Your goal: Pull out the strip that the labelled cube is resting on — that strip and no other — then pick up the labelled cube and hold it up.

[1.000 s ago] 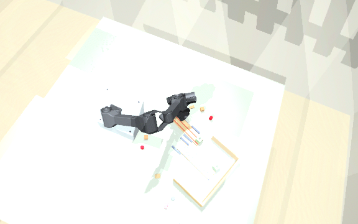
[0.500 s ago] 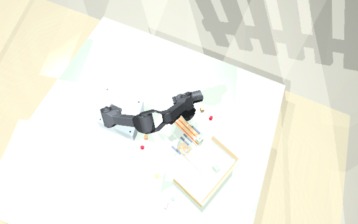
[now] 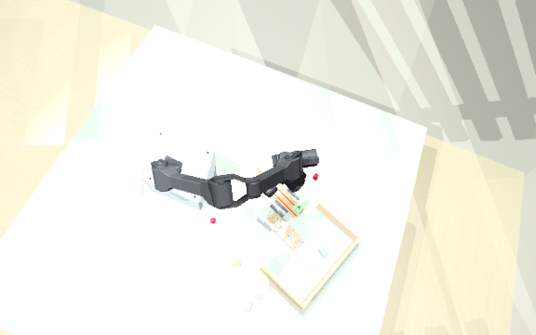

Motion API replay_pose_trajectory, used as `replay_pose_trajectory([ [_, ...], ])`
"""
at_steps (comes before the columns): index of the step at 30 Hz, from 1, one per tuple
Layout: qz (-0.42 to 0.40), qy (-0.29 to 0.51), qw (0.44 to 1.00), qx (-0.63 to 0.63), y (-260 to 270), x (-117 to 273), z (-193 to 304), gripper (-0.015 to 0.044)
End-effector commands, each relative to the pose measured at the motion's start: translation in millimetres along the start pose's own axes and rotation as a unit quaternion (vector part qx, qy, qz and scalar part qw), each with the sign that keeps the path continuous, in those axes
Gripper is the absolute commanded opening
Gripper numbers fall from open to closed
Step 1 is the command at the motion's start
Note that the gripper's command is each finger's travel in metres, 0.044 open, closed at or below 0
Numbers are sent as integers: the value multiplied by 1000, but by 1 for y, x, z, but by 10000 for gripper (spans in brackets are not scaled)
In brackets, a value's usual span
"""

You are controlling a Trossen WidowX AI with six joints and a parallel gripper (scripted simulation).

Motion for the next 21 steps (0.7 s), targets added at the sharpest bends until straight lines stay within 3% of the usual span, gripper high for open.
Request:
replay_pose_trajectory([
  [1, 2, -1, 1000, 2, 1, 1, -15, 440],
  [21, 2, -3, 1000, 0, 4, 11, -103, 440],
])
Point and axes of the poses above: the point midway between the two fingers, 35 mm back from their tips, its own x axis back along the fingers, its own y axis across the jaws, z = x × y, the point moved 1 cm from there along x, back along the fingers, and after that the axes turned 7 degrees about -x, right-handed, at the moved point
